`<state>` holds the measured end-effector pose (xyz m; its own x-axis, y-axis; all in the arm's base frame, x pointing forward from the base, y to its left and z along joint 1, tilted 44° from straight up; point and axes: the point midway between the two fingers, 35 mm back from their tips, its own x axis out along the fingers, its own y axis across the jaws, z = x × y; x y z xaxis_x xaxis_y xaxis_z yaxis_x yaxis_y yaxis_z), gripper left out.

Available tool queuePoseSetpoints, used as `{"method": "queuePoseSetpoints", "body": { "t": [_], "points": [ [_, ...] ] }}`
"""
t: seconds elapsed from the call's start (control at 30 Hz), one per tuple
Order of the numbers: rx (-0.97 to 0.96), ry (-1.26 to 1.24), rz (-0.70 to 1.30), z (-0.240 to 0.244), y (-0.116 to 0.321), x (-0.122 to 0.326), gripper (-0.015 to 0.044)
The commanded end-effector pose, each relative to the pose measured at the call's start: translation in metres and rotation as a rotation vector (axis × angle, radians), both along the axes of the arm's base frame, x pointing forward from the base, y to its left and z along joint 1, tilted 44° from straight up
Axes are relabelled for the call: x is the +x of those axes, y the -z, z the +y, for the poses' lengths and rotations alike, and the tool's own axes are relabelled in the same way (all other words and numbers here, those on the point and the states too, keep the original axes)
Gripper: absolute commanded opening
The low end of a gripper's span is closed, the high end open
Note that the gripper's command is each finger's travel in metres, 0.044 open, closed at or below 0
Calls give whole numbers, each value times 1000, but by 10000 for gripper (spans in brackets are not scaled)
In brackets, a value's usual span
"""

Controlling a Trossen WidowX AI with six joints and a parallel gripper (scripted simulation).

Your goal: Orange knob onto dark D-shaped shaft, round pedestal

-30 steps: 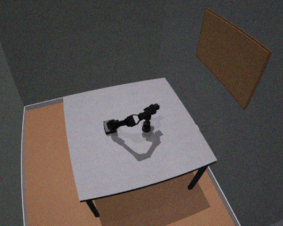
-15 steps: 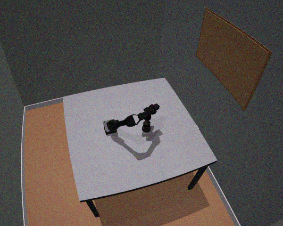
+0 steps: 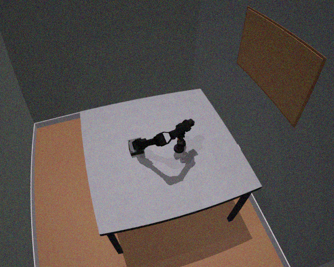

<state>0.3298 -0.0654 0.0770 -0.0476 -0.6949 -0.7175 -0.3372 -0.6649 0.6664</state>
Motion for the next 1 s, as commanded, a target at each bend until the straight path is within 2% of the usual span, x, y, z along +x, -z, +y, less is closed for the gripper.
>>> {"method": "queuePoseSetpoints", "body": {
  "t": [0.0,0.8,0.97],
  "points": [
    [-1,-9,3,0,0,-1,0],
    [-1,-9,3,1,-2,0,0],
    [5,-98,90,1,-2,1,0]
  ]
}}
